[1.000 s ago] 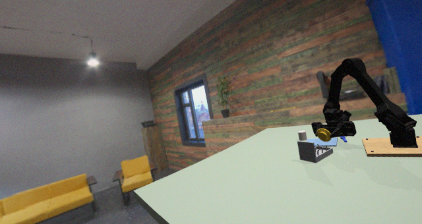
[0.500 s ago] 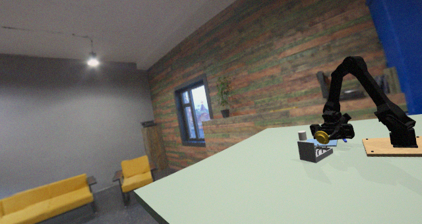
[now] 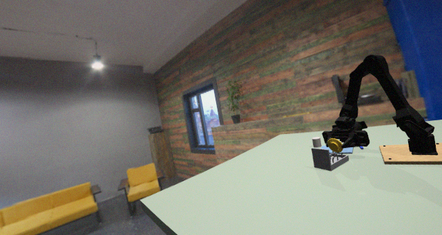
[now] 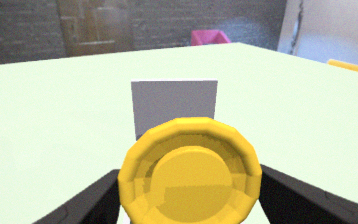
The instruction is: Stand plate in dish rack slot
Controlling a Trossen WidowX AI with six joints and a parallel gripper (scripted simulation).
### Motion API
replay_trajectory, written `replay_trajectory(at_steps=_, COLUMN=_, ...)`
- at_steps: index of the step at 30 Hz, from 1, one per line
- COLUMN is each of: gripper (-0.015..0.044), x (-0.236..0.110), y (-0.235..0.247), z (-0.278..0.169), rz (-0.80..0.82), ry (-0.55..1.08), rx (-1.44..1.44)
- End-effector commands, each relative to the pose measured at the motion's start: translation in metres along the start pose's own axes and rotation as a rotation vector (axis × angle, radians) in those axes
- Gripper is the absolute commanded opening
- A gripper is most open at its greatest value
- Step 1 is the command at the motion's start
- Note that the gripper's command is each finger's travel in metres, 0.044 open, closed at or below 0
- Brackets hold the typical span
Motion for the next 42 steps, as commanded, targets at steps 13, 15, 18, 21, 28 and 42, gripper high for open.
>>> replay_trajectory(at_steps=13, gripper=0.0000, x=0.015, y=0.001, z=0.000, rz=0.000, ry=0.003, rx=0.004)
replay_trajectory(at_steps=15, gripper=0.0000, x=0.017, y=-0.001, z=-0.012, rz=0.000, ry=0.003, rx=0.005)
replay_trajectory(at_steps=18, gripper=0.0000, x=0.018, y=-0.001, z=-0.014, rz=0.000, ry=0.003, rx=0.005)
replay_trajectory(at_steps=21, gripper=0.0000, x=0.017, y=-0.002, z=-0.010, rz=0.000, ry=0.002, rx=-0.002)
replay_trajectory(at_steps=28, gripper=0.0000, x=0.016, y=-0.002, z=-0.009, rz=-0.001, ry=0.002, rx=-0.005)
replay_trajectory(at_steps=42, gripper=0.0289, x=0.016, y=-0.002, z=-0.009, rz=-0.001, ry=0.001, rx=-0.004)
Point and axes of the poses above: the point midway between the two fingers, 35 mm back from their tips, its own x axis out along the fingers, its own y axis across the jaws, z = x × y, the point moved 9 cm from there along -x, back along the fingers, and after that the axes turned 9 degrees about x, right-handed, at the moved point
